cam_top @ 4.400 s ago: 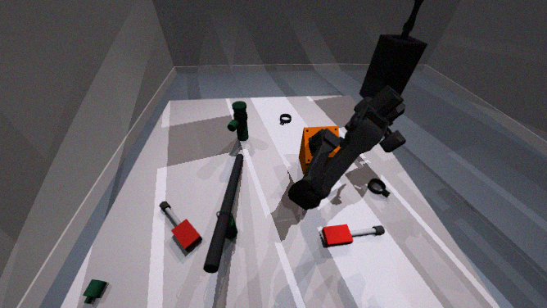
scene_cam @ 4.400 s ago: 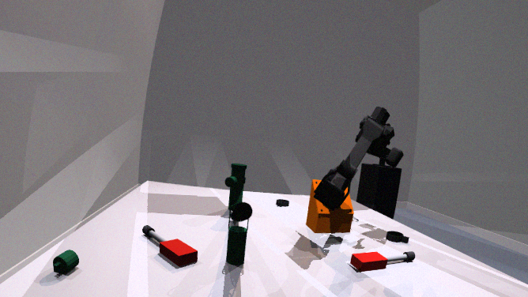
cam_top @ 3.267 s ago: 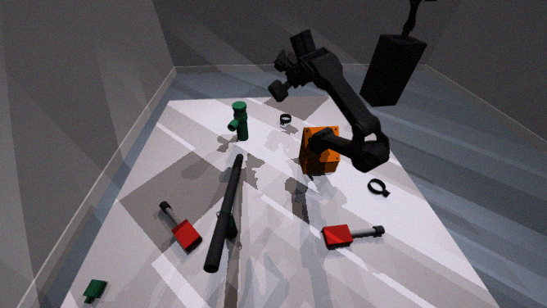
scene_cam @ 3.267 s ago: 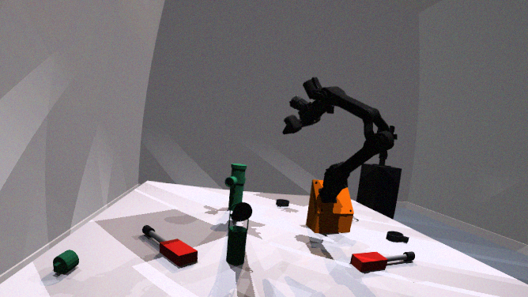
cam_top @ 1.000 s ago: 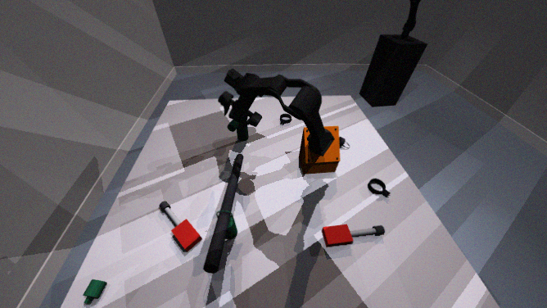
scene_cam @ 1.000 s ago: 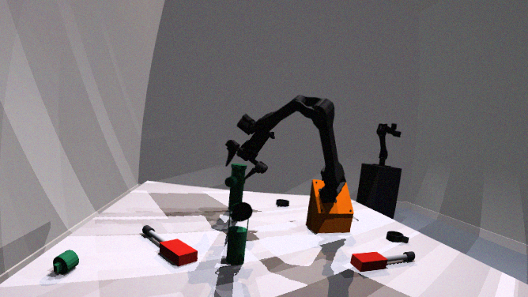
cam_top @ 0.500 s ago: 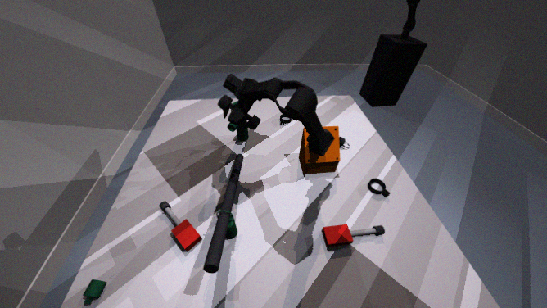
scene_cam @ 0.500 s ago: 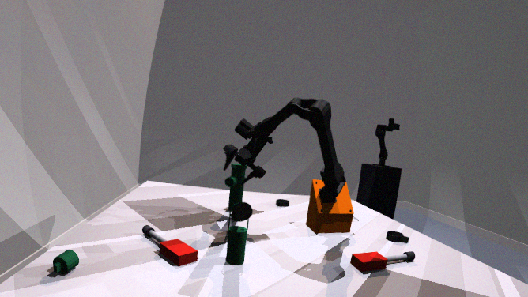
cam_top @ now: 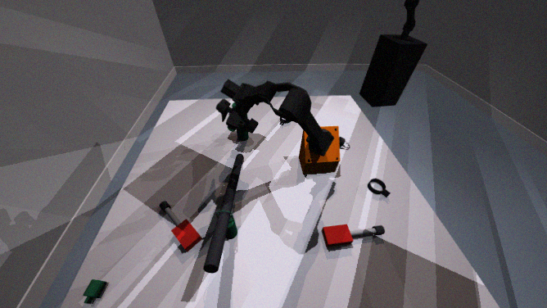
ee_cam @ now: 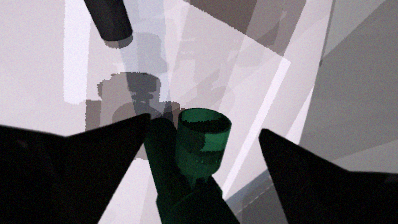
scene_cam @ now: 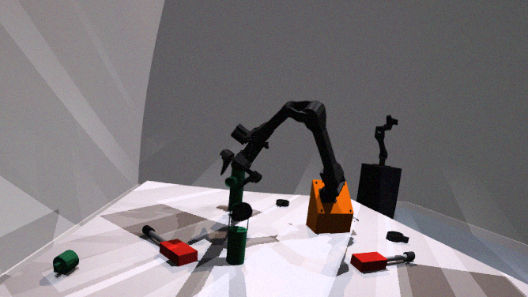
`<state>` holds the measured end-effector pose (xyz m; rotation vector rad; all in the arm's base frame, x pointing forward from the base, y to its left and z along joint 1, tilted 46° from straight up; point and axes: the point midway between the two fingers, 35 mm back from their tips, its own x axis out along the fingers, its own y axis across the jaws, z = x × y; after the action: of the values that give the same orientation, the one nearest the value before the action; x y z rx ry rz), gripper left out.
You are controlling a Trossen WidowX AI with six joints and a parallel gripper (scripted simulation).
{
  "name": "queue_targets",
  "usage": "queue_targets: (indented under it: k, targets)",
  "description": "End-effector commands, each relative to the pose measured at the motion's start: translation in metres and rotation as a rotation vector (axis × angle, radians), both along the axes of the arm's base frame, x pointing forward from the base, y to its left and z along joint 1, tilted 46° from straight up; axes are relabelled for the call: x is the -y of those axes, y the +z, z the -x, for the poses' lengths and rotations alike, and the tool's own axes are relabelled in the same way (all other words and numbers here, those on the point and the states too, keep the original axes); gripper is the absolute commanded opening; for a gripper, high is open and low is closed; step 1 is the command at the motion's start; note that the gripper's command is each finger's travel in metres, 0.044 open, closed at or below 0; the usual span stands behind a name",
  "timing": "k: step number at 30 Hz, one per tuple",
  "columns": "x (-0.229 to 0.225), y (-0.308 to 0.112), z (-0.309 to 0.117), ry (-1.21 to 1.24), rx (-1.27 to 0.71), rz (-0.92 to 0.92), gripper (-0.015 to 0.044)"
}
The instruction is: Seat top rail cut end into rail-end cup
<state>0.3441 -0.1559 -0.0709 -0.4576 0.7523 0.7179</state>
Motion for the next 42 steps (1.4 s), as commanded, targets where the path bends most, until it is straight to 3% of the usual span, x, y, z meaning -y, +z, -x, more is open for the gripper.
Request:
queue_targets:
  k: [1,17,31,36,42]
  targets:
    - [-0.003,-0.006,-0.003,-0.006,-0.006,0.000,0.0440]
    - [-0.015,-0.025,-0.015,-0.006,-0.004,-0.002,0.0440]
    - [-0.015,-0.025,-0.015,-0.006,-0.004,-0.002,0.0072]
    - [-0.016,-0.025,-0.013,0.008,0.010,0.000,0.0000]
    - [-0.017,-0.024,-0.010,0.036,0.038,0.003,0.0000]
